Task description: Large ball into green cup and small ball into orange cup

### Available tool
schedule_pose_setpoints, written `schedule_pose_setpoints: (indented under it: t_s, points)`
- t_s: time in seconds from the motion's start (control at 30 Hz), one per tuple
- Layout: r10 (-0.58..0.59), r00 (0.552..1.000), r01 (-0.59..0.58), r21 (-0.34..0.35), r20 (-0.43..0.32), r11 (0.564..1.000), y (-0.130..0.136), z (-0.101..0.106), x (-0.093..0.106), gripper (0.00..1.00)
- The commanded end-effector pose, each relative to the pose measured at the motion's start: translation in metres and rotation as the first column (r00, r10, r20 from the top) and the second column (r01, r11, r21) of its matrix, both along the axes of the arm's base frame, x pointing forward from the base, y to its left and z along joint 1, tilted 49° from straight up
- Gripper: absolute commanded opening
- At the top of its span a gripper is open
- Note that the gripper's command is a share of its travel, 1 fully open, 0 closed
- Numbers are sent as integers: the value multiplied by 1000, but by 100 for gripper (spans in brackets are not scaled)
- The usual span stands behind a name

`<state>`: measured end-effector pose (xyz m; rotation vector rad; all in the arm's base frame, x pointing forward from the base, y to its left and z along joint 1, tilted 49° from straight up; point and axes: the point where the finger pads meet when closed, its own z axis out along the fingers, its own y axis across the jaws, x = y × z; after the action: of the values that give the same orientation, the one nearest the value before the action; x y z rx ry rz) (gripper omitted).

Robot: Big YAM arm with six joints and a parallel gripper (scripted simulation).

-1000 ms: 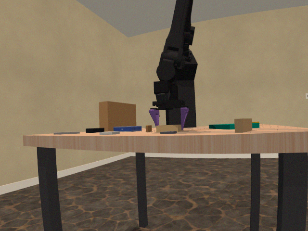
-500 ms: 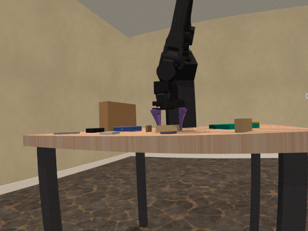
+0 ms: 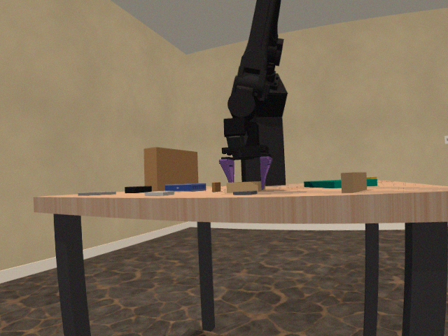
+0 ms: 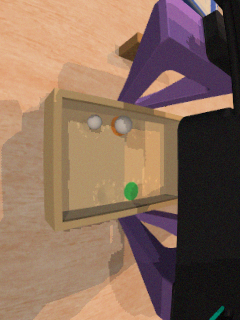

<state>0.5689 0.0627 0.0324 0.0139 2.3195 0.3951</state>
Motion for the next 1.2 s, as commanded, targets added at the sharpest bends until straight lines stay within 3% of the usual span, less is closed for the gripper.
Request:
schedule_pose_setpoints:
  t_s: [0.0, 0.73, 1.17]
  points:
    - [4, 1000, -4, 7, 21, 1000, 7, 10, 2, 70]
    - [3, 1000, -3, 7, 27, 1000, 6, 15, 1, 70]
    - [-10, 1000, 10, -1, 13, 1000, -10, 17, -10, 70]
